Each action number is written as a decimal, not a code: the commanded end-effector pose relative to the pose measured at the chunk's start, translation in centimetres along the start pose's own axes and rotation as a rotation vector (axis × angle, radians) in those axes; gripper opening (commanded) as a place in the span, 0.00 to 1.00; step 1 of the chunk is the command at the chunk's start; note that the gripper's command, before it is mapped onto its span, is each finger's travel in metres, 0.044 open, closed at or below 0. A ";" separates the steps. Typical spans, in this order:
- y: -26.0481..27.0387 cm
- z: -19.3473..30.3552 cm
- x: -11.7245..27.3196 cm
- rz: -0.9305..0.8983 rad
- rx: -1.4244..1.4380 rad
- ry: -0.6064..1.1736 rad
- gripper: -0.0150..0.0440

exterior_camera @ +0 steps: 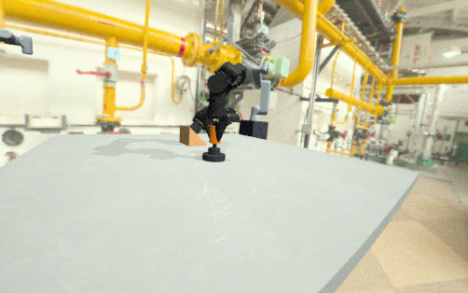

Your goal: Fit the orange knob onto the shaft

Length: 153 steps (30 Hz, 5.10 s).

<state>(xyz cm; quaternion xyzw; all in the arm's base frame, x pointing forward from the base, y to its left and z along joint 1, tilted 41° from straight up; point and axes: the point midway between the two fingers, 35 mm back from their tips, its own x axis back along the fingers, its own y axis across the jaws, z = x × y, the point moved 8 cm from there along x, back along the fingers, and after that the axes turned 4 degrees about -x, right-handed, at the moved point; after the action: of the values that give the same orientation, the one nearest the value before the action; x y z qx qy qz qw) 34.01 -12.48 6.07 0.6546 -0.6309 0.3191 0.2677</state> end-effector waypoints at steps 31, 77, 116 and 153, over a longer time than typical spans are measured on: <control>0.0 0.1 0.0 0.002 0.215 0.002 0.25; -0.1 0.0 0.1 0.002 0.634 0.003 0.25; 0.0 0.0 0.1 0.003 0.084 0.002 0.25; 0.1 -0.2 0.1 0.004 -1.879 -0.001 0.25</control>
<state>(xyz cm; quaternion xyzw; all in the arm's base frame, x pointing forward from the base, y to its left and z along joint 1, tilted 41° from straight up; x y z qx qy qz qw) 33.84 -12.44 6.20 0.1803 -0.6347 -0.3127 0.6833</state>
